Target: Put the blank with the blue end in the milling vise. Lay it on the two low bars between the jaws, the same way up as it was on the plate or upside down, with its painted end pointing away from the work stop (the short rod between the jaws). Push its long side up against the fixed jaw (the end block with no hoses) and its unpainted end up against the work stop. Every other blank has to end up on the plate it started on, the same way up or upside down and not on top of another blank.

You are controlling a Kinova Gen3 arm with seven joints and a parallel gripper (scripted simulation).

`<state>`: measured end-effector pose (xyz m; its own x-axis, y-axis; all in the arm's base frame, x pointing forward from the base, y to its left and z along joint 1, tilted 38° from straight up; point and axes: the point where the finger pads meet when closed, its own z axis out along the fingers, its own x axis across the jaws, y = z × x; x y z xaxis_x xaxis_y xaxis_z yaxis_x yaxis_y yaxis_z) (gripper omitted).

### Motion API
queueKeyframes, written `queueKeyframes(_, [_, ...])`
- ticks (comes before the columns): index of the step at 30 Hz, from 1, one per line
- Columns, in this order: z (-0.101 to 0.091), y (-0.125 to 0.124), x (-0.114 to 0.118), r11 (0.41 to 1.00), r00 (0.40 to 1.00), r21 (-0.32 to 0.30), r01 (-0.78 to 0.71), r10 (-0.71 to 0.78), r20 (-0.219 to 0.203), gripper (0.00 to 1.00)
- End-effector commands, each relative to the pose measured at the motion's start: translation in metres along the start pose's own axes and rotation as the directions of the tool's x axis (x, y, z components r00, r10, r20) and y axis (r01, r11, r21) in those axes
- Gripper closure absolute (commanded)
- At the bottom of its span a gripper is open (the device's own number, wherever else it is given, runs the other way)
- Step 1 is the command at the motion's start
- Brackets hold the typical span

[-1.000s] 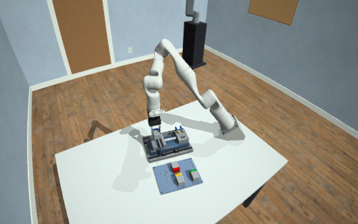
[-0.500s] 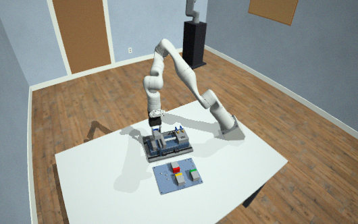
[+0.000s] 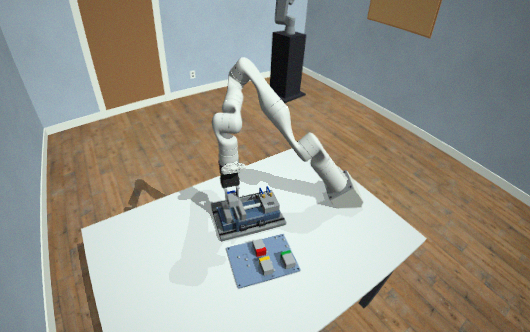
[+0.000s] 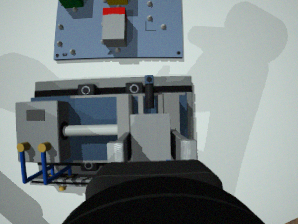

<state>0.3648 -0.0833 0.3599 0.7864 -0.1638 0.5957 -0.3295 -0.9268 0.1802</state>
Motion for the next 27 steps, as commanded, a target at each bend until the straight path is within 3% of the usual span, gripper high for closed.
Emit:
queueKeyframes(1, [-0.0003, -0.0005, 0.0, 1.0, 1.0, 0.0, 0.001, -0.001, -0.001, 1.0])
queueKeyframes(23, [-0.0002, -0.0014, -0.0007, 1.0, 1.0, 0.0, 0.001, -0.001, -0.001, 1.0])
queueKeyframes(27, [0.0077, -0.0016, -0.0008, 1.0, 1.0, 0.0, 0.001, -0.001, -0.001, 1.0])
